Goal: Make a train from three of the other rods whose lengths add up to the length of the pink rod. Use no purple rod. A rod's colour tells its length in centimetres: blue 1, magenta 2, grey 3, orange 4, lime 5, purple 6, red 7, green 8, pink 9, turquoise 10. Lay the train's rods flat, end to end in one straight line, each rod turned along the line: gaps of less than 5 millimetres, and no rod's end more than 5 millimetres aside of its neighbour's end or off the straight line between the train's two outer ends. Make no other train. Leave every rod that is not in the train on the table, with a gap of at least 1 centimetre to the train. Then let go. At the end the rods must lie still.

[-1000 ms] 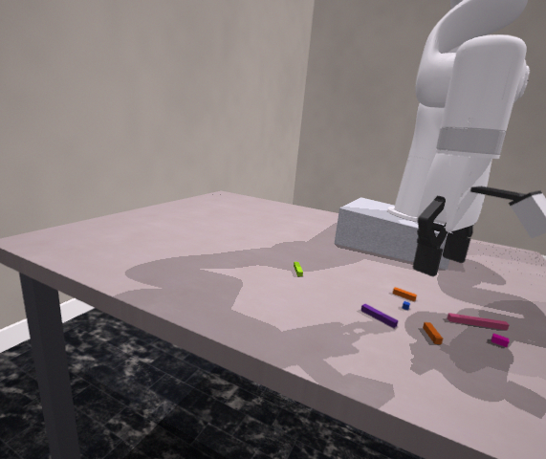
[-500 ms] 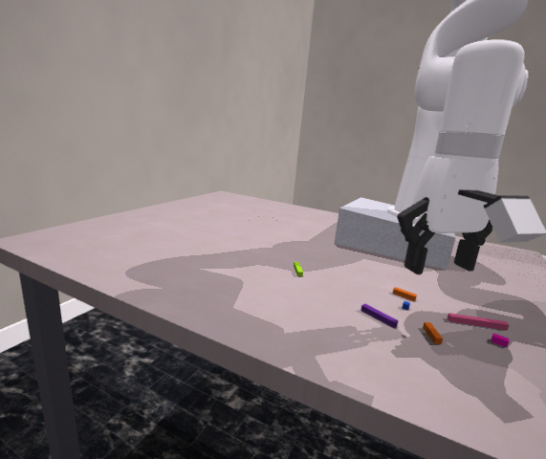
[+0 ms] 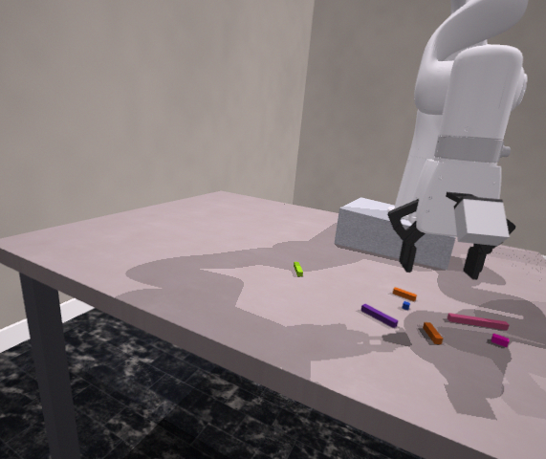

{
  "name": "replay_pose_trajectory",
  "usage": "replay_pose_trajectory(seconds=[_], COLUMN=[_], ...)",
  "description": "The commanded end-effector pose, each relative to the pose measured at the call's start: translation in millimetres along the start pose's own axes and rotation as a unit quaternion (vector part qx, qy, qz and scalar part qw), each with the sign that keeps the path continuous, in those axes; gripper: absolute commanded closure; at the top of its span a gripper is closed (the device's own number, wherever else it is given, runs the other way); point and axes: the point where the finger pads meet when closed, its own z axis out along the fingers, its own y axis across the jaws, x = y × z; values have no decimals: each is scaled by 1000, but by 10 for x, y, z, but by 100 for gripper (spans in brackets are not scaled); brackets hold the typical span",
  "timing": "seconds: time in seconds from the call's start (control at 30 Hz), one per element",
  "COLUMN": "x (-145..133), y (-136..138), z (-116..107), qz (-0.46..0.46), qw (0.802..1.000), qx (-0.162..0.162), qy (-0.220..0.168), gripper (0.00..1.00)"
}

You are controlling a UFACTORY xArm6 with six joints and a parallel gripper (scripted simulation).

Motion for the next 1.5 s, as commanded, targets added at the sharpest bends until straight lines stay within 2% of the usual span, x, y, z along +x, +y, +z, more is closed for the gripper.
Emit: replay_pose_trajectory(seconds=[0.0, 0.33, 0.4, 0.43, 0.63, 0.9, 0.97, 1.0, 1.17, 1.47], x=[15, 15, 15, 14, 14, 13, 13, 13, 12, 11], y=[3, 4, 4, 5, 5, 6, 6, 7, 7, 8], z=[7, 42, 42, 53, 72, 101, 101, 111, 127, 159], qz=[83, 219, 219, 259, 331, 433, 433, 468, 522, 624], qw=[997, 976, 976, 966, 944, 902, 902, 884, 853, 782], qx=[-9, -9, -9, -9, -9, -8, -8, -8, -8, -8], qy=[-1, 0, 0, 0, 1, 2, 2, 2, 3, 4], gripper=[0, 0, 0, 0, 0, 0, 0, 0, 0, 0])
